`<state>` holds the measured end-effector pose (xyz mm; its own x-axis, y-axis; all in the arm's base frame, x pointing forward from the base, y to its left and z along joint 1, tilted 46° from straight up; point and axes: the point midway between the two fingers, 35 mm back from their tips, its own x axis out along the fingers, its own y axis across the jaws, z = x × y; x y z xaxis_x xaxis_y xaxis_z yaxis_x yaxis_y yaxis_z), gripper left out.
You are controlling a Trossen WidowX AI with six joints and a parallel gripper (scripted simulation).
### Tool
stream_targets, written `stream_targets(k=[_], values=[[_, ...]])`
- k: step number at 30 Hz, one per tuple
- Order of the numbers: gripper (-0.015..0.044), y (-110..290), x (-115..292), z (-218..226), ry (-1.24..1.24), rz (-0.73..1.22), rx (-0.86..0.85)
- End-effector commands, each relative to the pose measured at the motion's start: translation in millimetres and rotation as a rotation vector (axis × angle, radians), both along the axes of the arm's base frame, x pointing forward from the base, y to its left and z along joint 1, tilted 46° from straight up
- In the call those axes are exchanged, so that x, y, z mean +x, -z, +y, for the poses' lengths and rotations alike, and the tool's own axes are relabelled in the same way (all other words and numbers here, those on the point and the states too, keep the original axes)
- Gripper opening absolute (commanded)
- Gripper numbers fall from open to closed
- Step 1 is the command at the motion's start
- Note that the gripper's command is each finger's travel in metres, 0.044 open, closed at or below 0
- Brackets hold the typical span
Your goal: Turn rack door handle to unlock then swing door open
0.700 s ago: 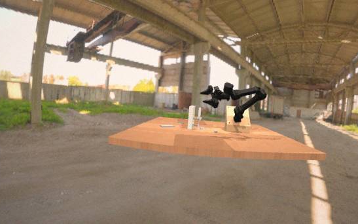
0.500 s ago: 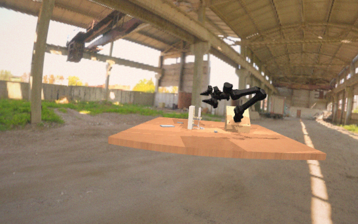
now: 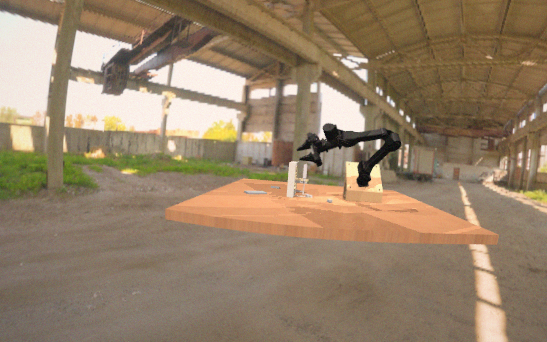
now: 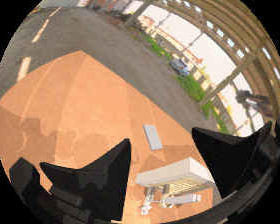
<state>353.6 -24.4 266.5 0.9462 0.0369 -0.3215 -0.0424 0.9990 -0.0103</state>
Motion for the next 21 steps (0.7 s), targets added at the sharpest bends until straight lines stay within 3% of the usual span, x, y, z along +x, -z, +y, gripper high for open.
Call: stream_targets(k=[1,21], values=[[0.0298,15.5,8.4,-10.9,-0.004,0.094,0.008],[0.0298,86.5,9.4,-55.4,-0.047,0.525,0.131]])
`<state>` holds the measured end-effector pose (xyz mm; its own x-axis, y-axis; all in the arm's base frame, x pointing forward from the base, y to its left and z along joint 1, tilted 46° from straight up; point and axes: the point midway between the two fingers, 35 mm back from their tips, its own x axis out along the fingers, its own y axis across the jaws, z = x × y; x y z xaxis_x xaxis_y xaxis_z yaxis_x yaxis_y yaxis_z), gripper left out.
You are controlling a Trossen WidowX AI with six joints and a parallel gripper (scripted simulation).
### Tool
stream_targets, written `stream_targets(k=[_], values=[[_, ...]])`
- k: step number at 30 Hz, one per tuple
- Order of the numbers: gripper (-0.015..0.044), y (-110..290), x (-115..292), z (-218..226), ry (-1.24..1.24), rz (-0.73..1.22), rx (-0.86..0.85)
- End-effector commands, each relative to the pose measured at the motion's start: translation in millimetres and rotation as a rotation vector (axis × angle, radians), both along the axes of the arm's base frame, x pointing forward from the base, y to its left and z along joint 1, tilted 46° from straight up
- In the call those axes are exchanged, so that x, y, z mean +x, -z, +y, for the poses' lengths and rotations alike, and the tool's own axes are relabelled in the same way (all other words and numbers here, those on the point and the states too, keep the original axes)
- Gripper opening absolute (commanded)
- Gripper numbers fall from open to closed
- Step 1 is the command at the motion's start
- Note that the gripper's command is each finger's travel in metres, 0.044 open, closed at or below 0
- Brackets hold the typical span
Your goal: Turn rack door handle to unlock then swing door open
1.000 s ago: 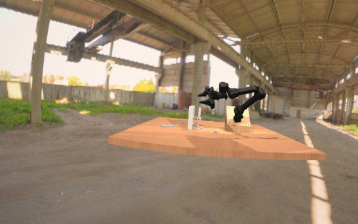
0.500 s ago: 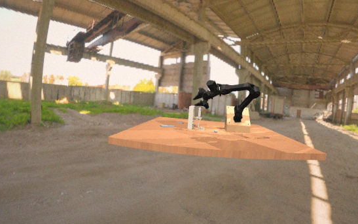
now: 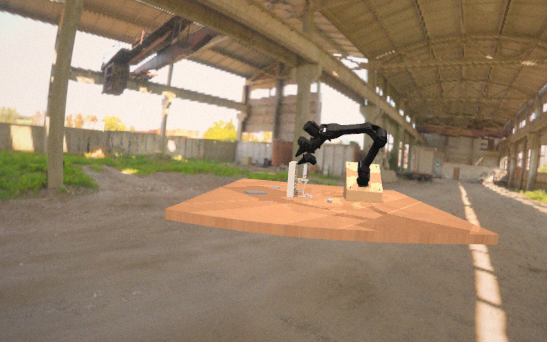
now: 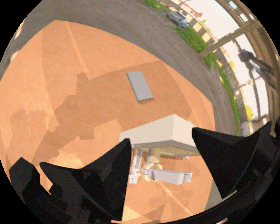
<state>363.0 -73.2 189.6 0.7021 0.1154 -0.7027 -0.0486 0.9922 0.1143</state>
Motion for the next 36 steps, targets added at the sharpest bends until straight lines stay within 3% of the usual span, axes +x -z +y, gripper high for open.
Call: stream_targets(k=[1,19,36], values=[[0.0298,12.9,-0.9,-8.5,-0.016,0.084,0.044],[0.0298,52.1,-23.8,-37.7,-0.079,0.401,0.337],[0.0298,60.3,-43.4,-64.6,-0.094,0.551,0.713]])
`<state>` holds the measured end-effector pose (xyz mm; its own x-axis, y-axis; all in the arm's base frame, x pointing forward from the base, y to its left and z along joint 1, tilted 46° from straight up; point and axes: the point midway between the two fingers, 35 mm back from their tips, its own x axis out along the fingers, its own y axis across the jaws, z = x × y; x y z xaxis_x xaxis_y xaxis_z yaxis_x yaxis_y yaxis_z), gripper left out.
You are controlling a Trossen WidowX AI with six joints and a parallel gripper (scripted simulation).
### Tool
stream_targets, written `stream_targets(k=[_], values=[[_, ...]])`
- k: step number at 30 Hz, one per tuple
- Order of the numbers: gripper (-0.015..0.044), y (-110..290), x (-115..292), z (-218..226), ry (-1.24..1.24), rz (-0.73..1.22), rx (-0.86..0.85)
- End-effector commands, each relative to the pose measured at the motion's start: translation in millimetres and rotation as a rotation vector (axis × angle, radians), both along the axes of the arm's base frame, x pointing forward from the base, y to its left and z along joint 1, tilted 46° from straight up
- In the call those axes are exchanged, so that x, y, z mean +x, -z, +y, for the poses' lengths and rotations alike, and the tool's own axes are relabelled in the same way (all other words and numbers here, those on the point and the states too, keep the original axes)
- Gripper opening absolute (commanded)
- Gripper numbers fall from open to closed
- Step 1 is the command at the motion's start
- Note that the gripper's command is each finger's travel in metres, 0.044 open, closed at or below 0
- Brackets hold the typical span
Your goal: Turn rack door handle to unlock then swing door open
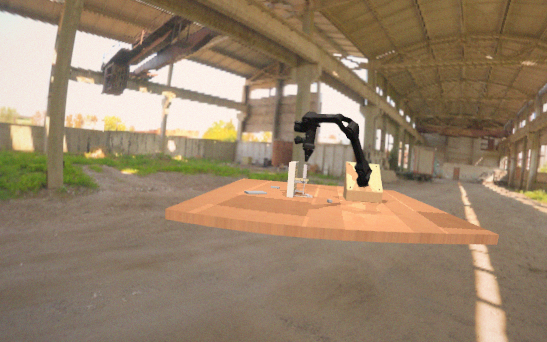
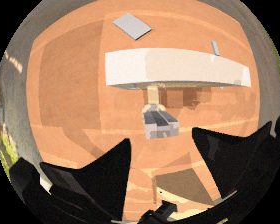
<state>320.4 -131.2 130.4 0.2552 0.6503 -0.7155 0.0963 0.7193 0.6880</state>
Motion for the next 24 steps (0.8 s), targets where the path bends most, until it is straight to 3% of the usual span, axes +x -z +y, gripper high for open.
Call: stream_targets(k=[1,24], values=[[0.0298,0.9,-1.4,-8.1,0.018,0.022,0.083],[0.0298,20.2,5.5,10.2,0.008,0.063,0.084]])
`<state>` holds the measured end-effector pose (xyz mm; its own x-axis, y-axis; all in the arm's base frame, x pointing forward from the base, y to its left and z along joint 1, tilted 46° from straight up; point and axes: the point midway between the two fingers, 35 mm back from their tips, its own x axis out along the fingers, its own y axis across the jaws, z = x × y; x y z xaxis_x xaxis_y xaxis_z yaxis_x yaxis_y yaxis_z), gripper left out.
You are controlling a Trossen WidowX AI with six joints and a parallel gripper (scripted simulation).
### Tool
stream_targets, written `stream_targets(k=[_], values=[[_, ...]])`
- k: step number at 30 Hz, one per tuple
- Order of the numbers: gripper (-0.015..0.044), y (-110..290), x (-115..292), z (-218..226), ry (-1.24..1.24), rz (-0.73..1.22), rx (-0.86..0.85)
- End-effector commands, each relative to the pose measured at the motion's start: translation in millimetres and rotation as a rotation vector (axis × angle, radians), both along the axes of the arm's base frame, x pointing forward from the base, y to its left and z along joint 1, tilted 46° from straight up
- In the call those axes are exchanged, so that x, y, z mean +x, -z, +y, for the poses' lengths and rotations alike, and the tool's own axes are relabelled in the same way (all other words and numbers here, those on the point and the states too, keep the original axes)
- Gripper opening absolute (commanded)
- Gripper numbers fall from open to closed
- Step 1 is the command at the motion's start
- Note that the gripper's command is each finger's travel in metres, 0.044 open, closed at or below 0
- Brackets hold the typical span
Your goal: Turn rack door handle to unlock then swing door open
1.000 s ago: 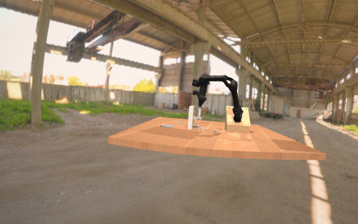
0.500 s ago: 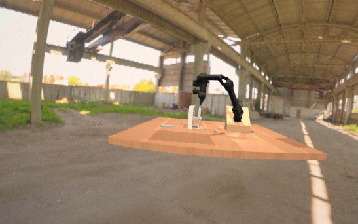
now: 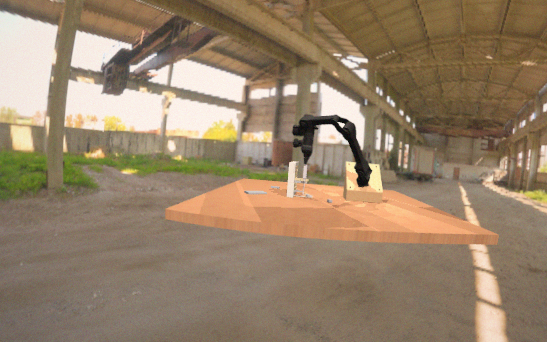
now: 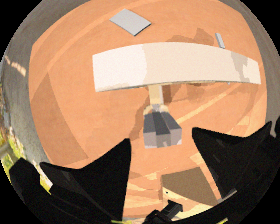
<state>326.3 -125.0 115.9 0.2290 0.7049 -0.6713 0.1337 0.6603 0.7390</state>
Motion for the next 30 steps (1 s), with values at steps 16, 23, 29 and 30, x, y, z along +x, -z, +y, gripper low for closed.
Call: stream_targets(k=[16,23,29,30], values=[[0.0298,23.1,4.7,22.7,-0.014,0.049,-0.012],[0.0298,30.6,6.4,31.1,-0.019,0.063,-0.018],[0.0246,33.2,6.9,34.0,-0.021,0.067,-0.02],[0.0219,33.2,6.9,34.0,-0.021,0.067,-0.02]])
